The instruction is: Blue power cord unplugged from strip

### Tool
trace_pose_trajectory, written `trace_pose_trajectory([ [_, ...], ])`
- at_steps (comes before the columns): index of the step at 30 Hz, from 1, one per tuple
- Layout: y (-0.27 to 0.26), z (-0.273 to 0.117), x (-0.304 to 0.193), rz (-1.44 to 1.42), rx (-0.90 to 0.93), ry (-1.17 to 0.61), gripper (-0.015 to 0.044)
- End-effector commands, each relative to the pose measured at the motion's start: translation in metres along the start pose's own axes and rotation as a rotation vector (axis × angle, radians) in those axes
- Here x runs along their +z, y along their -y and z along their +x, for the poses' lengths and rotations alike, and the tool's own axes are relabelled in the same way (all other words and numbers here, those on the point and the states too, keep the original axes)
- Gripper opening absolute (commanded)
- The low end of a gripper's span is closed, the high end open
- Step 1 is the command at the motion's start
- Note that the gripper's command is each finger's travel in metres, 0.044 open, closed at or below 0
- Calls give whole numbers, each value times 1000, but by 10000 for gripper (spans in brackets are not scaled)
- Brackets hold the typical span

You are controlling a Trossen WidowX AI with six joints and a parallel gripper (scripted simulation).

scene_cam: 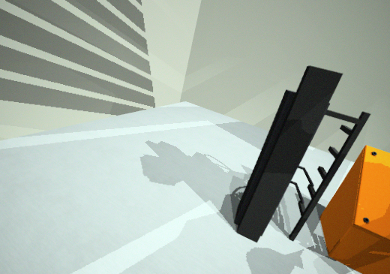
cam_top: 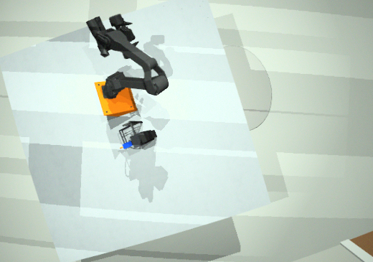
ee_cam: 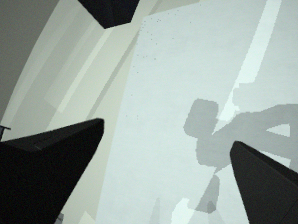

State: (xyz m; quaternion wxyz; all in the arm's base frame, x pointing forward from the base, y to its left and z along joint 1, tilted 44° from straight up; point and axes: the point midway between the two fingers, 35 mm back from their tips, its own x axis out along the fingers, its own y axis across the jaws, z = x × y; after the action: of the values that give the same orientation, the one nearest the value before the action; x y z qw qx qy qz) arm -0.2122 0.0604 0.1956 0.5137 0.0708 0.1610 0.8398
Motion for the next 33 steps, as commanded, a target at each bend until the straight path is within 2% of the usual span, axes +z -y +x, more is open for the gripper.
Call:
trace_pose_trajectory([
  [1,-2,-1,-2,-6,6,-10,374],
  [4,-21,-23,-26,-94,96,-151,295],
  [9,-46,-86,-75,-319,300,-423,164],
  [14,-45,-164,-115,-588,510,-650,160],
  [19,-14,-245,-140,-892,719,-829,160],
  [26,65,-328,-153,-1302,961,-944,160],
  [33,171,-374,-144,-1762,1151,-992,160],
])
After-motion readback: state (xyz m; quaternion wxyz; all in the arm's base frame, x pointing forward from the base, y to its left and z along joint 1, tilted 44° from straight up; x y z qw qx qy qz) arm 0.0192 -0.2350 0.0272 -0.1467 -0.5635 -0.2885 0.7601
